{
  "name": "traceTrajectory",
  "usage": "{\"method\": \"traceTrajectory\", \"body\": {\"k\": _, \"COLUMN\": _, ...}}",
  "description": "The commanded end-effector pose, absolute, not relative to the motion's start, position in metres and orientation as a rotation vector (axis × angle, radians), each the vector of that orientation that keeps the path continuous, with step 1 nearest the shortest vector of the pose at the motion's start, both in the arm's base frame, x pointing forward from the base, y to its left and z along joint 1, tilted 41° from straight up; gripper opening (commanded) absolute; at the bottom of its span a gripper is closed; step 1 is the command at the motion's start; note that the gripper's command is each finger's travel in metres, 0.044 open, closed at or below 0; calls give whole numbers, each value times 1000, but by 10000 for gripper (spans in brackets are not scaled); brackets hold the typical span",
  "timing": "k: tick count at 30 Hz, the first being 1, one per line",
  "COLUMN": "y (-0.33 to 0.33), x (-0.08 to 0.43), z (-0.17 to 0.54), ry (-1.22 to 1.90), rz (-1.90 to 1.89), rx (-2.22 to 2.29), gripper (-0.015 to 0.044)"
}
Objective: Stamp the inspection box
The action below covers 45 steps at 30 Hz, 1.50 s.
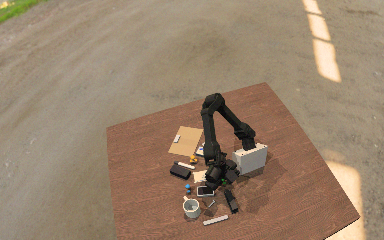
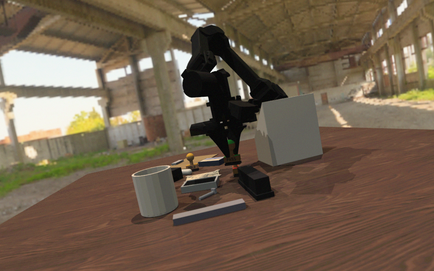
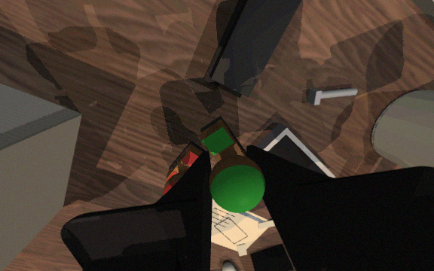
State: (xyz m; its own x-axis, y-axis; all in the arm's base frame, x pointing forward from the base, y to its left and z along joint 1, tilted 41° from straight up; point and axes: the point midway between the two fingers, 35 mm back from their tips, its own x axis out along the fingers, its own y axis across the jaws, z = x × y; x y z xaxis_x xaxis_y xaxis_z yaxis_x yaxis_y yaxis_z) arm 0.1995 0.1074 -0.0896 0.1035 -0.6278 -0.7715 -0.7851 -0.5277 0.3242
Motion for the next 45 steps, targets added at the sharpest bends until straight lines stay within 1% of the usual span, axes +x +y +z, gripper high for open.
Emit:
{"method": "traceTrajectory", "body": {"k": 1, "y": 100, "x": 199, "z": -97, "ry": 1438, "rz": 1405, "rx": -2212, "gripper": 0}}
{"method": "traceTrajectory", "body": {"k": 25, "y": 79, "x": 200, "z": -119, "ry": 1442, "rz": 1403, "rx": -2213, "gripper": 0}}
{"method": "traceTrajectory", "body": {"k": 35, "y": 82, "x": 202, "z": -117, "ry": 1435, "rz": 1396, "rx": -2205, "gripper": 262}}
{"method": "traceTrajectory", "body": {"k": 39, "y": 89, "x": 202, "z": -110, "ry": 1434, "rz": 1398, "rx": -2205, "gripper": 264}}
{"method": "traceTrajectory", "body": {"k": 45, "y": 149, "x": 190, "z": -41, "ry": 1435, "rz": 1408, "rx": -2208, "gripper": 264}}
